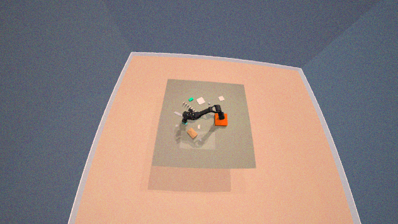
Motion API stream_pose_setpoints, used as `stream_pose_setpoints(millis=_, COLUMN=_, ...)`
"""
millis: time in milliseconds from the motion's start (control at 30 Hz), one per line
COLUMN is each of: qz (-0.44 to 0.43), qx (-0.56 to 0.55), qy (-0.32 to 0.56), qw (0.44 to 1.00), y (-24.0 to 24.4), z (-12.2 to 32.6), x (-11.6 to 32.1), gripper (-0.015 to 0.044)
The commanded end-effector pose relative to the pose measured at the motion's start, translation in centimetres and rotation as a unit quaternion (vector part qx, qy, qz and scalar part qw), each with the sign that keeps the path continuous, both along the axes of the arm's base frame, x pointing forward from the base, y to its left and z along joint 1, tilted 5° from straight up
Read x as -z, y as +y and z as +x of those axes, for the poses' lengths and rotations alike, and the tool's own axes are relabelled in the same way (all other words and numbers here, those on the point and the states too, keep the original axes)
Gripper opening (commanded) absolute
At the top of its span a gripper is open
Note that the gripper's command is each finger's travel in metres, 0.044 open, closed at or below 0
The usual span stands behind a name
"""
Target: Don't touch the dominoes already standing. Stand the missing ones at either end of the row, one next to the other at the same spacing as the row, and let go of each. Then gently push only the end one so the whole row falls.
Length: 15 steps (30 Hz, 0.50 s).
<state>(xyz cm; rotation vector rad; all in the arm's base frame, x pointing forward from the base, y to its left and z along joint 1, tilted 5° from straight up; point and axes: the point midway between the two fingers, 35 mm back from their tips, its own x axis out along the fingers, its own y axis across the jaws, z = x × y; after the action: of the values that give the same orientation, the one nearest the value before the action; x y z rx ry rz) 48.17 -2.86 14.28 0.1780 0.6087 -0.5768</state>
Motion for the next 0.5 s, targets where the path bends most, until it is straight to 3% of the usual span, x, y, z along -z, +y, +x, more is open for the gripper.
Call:
stream_pose_setpoints(millis=0, qz=-0.024, qx=0.003, qy=-0.021, qw=0.999, y=0.2, z=-0.3, x=0.1, gripper=0.0107)
stream_pose_setpoints(millis=467, qz=-0.086, qx=0.027, qy=-0.108, qw=0.99, y=1.0, z=-1.9, x=-0.2, gripper=0.0107)
